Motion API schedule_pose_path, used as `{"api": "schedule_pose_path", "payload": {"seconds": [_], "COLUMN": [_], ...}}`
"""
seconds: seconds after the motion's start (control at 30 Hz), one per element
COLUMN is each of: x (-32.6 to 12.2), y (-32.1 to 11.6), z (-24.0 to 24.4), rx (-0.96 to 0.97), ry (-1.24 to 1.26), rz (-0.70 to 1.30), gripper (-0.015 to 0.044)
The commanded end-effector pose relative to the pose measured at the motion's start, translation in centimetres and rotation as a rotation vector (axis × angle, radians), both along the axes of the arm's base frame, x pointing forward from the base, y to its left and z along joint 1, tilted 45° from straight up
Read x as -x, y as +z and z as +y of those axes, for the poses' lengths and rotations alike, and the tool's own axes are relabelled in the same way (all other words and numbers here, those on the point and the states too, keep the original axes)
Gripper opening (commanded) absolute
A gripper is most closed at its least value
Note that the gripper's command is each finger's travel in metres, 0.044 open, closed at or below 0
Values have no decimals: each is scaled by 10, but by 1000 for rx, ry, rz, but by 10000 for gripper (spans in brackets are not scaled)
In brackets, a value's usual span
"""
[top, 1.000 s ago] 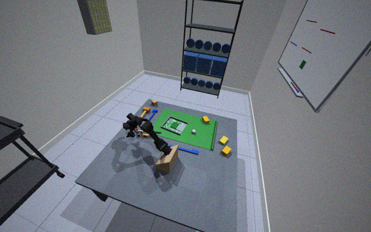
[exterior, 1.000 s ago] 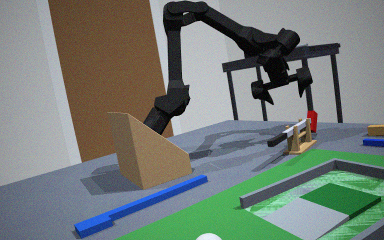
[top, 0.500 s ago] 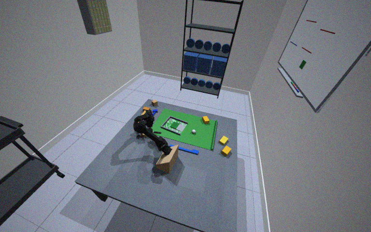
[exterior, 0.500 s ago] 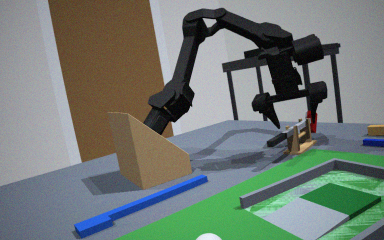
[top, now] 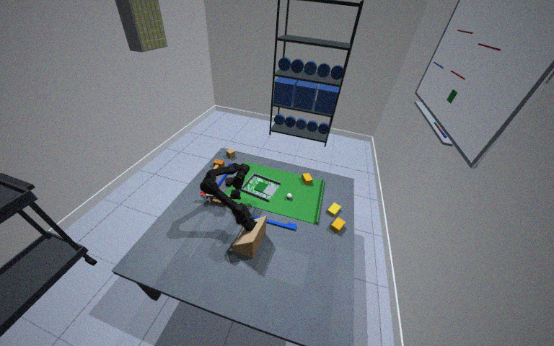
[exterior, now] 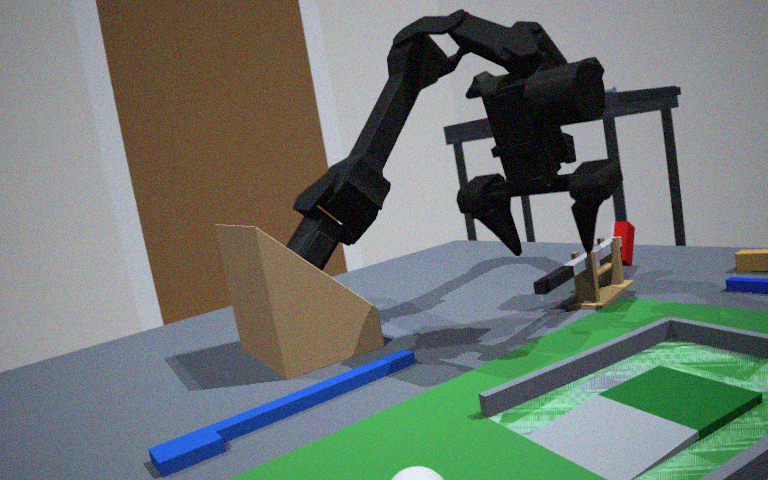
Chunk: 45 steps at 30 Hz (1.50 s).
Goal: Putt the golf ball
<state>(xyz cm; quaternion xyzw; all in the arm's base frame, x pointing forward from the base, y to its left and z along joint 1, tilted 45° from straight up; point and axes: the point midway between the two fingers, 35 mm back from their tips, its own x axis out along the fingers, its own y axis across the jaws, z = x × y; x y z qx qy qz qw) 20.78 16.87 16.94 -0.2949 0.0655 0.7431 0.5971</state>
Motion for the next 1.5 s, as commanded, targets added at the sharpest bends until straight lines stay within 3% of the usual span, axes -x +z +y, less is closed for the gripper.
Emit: {"api": "schedule_pose_path", "payload": {"seconds": [0.0,1.13,1.47], "x": [2,4,3], "y": [-10,-47,-43], "z": [7,45,45], "rx": [-2,-6,-11], "ry": [0,0,4], "rz": [14,14,6], "gripper": [440,440,177]}}
